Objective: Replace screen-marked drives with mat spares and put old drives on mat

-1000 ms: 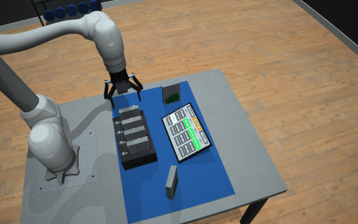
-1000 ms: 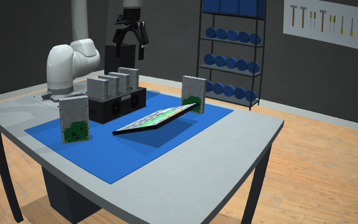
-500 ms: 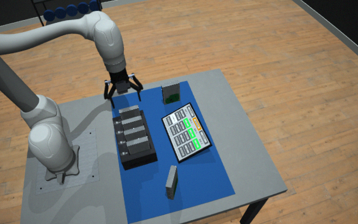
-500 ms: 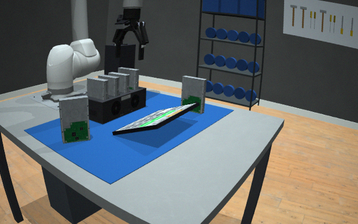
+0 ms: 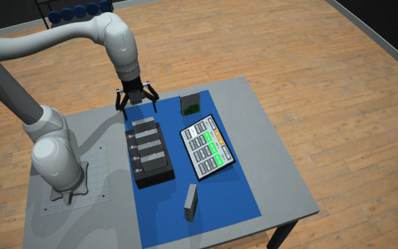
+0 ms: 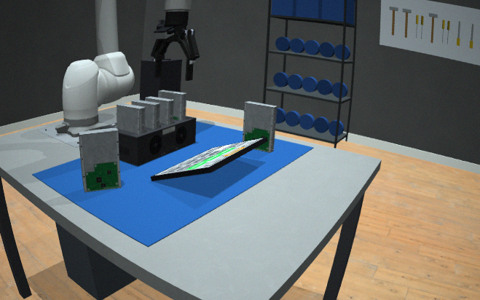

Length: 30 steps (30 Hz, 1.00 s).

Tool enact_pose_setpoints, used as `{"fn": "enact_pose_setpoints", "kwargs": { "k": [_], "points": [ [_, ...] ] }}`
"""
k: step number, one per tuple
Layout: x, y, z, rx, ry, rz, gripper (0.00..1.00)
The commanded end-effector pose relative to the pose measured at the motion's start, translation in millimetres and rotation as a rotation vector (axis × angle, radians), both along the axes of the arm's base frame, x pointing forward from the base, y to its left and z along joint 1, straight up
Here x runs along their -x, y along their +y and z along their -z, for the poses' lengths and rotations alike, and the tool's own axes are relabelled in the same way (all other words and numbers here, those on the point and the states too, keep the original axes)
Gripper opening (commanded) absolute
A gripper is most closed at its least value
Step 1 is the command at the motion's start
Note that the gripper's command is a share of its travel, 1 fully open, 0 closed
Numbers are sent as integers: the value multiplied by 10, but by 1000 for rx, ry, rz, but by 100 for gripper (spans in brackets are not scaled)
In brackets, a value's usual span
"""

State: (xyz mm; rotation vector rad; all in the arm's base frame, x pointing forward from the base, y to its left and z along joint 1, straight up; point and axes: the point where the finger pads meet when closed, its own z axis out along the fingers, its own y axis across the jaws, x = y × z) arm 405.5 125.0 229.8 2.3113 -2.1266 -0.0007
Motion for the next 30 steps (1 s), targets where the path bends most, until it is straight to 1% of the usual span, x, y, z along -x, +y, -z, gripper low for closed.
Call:
{"fn": "enact_pose_setpoints", "kwargs": {
  "k": [1,30],
  "points": [
    [-2,2,2,-1,-1,0,89],
    [-1,6,138,0,-1,0,89]
  ]
}}
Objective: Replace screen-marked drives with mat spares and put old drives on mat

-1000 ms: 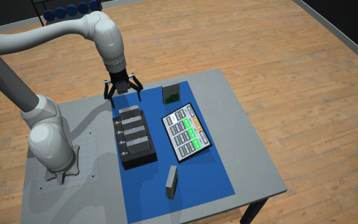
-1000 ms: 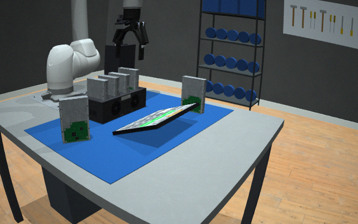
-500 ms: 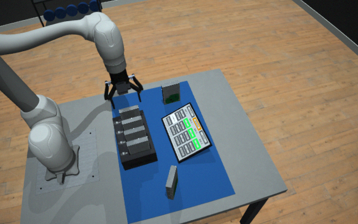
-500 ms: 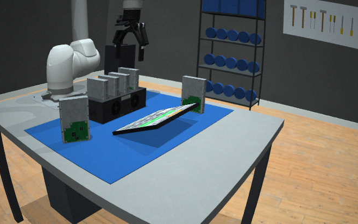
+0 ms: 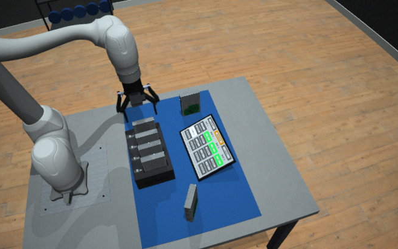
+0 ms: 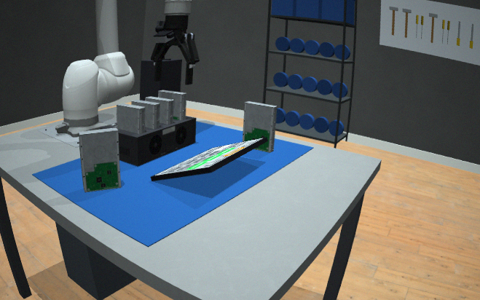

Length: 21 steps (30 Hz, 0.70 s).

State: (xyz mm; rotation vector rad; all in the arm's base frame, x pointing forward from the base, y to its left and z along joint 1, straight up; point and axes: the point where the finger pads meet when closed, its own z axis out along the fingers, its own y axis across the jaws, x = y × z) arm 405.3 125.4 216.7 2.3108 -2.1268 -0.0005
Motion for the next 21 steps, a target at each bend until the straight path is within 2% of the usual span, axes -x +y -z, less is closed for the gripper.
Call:
{"fn": "enact_pose_setpoints", "kwargs": {
  "k": [1,21],
  "points": [
    [-3,2,13,-1,-1,0,89],
    [-2,4,73,-1,-1,0,89]
  ]
}}
